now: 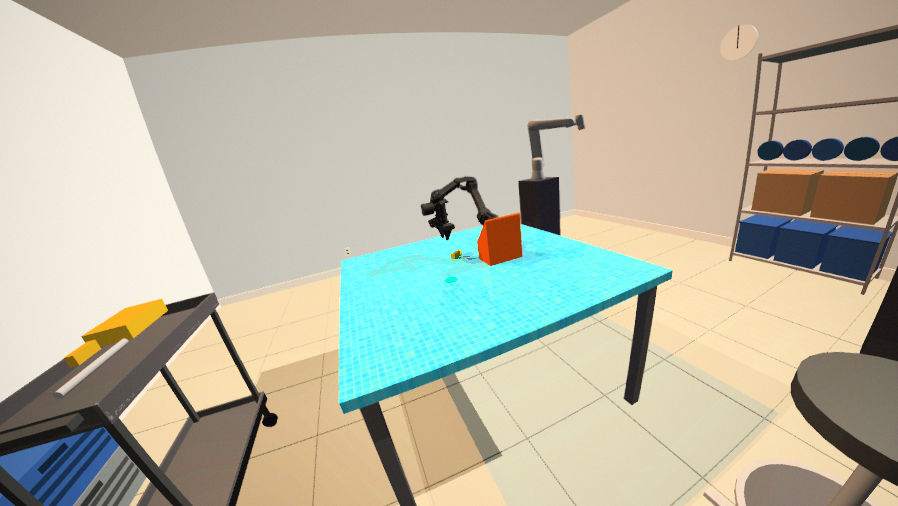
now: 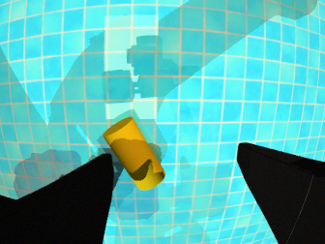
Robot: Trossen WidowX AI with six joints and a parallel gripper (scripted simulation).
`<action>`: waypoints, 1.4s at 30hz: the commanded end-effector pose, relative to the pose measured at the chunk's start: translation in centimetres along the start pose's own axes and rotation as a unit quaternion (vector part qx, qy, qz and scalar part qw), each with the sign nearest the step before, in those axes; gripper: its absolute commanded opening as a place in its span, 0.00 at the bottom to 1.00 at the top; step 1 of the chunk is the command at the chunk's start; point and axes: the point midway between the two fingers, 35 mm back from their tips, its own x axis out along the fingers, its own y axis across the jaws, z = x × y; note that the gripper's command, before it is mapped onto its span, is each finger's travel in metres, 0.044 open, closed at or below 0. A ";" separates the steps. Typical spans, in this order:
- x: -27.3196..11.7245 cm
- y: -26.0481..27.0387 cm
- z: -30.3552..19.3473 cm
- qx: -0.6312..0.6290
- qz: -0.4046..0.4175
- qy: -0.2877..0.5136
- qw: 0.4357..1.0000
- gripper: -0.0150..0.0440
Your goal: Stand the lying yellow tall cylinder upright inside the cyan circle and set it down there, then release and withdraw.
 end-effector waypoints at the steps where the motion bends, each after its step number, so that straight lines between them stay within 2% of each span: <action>1: -0.9 2.4 -1.4 -0.134 0.006 0.002 0.991 0.78; 5: -1.3 3.6 -2.3 -0.213 0.006 0.003 0.977 0.78; 11: -1.1 3.7 -2.3 -0.217 0.007 0.003 0.976 0.78; 19: 8.8 3.8 -2.2 -0.216 0.006 0.002 0.976 0.78; 26: 9.7 3.7 -2.5 -0.216 0.003 0.003 0.976 0.78; 34: 9.7 3.7 -2.5 -0.216 0.003 0.003 0.976 0.43; 42: 8.7 3.8 -2.2 -0.216 0.007 0.002 0.976 0.43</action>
